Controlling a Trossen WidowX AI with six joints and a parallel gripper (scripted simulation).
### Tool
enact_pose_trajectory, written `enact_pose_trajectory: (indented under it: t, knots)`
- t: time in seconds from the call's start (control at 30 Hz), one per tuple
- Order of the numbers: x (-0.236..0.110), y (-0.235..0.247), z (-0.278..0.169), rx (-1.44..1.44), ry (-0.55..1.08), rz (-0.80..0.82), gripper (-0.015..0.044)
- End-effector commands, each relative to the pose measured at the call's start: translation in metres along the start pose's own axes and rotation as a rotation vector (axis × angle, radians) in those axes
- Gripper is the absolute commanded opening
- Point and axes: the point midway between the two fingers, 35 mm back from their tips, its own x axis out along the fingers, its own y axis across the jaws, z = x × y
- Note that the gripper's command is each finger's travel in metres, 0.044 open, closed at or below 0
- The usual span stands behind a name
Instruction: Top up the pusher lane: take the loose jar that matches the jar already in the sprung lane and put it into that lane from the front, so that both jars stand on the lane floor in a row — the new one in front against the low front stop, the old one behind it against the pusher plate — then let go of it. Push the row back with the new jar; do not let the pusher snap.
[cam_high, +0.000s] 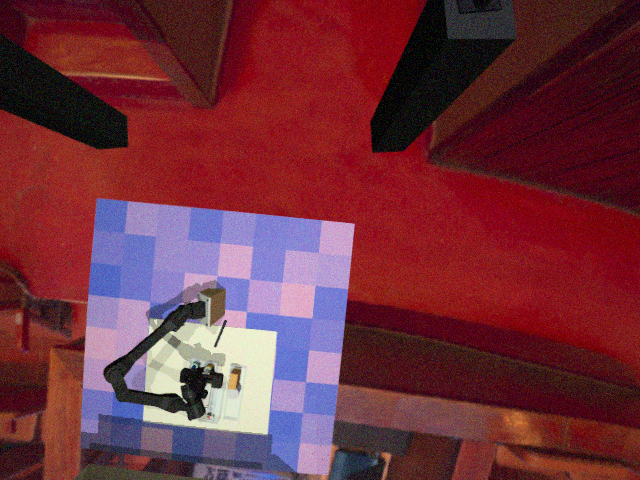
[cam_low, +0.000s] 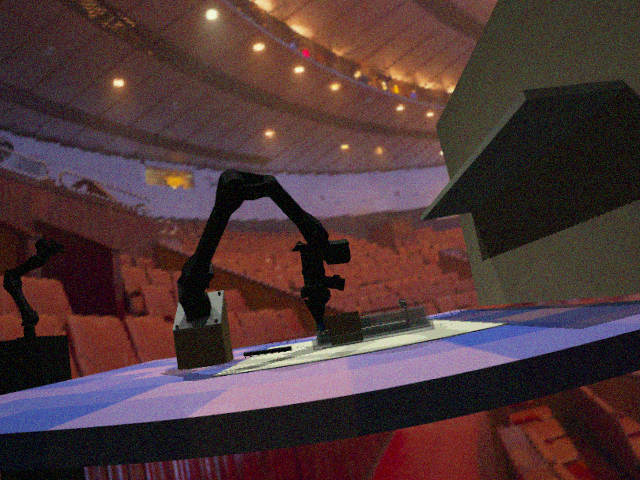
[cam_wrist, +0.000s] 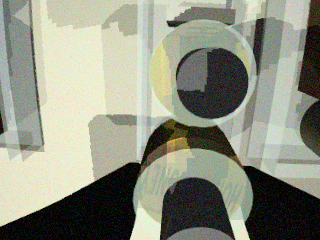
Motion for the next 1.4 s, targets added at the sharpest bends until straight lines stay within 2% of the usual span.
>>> enact_pose_trajectory:
  t: [0.0,1.37]
  knots:
    - [-0.0043,-0.0008,0.0111,0.016,-0.027,-0.002,0.0]
    - [-0.0035,-0.0013,0.0156,0.016,-0.027,-0.003,0.0]
